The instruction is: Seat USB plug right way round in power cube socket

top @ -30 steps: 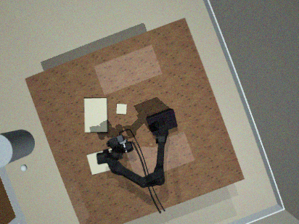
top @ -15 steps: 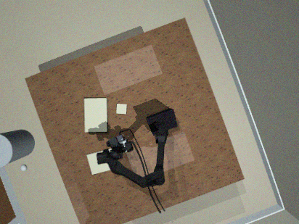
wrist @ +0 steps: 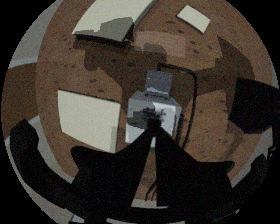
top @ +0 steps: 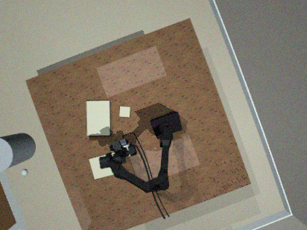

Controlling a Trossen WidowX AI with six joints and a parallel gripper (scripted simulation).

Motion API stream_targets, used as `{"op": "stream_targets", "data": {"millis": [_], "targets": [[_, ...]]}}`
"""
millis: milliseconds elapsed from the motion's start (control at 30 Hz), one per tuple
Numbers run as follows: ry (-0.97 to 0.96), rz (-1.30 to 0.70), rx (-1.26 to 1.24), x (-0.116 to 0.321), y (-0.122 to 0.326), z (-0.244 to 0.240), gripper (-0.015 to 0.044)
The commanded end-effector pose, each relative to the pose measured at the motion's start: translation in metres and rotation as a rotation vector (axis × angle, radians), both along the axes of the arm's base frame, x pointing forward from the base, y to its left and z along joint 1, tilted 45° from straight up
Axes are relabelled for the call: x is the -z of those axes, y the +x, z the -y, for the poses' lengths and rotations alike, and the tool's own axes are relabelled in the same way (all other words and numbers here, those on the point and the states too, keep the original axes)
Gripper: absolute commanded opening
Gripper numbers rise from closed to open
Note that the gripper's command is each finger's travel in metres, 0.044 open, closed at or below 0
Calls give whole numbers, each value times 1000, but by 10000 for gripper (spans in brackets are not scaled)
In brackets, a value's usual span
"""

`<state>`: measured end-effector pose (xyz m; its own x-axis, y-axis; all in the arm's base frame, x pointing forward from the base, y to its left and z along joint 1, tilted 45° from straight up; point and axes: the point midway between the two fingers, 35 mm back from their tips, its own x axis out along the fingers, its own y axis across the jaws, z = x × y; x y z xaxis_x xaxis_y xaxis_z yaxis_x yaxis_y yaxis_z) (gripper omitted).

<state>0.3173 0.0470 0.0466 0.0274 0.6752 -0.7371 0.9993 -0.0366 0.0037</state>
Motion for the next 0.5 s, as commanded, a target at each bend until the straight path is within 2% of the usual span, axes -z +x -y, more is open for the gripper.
{"op": "stream_targets", "data": {"millis": [0, 467], "targets": [[-5, -2, 2, 1, 0, 0, 0], [-5, -2, 2, 2, 0, -1, 0]]}}
